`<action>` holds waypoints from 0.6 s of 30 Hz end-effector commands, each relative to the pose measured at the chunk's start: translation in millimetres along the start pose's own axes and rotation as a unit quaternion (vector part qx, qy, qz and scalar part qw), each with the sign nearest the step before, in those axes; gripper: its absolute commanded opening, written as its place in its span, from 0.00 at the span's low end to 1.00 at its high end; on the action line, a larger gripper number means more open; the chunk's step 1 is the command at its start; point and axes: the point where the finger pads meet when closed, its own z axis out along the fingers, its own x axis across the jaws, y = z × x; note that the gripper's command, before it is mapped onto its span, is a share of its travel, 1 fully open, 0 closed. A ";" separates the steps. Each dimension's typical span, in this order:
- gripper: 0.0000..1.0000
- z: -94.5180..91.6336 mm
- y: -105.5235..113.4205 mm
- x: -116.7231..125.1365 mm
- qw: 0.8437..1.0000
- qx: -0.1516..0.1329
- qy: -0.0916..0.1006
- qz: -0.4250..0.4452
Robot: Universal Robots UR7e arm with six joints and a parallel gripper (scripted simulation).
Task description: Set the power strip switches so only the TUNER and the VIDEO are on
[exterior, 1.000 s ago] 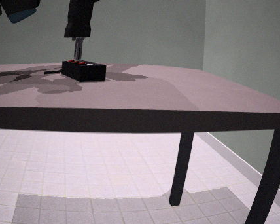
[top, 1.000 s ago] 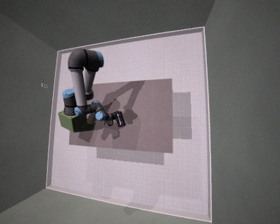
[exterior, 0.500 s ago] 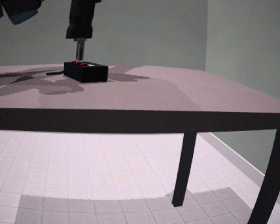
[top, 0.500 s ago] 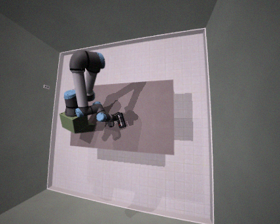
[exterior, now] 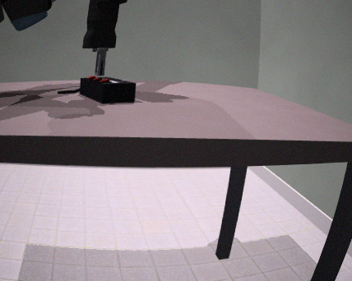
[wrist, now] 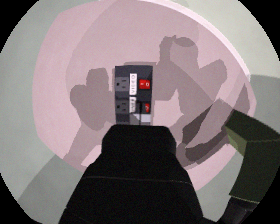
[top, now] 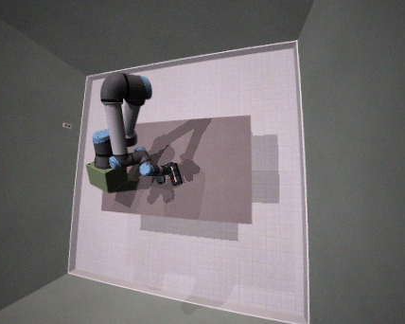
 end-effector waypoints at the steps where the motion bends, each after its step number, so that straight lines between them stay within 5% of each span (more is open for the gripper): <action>1: 0.00 -0.3 -0.3 -0.2 1.000 0.000 0.000 0.000; 18: 0.00 3.9 -0.3 -0.2 1.000 0.000 0.000 0.000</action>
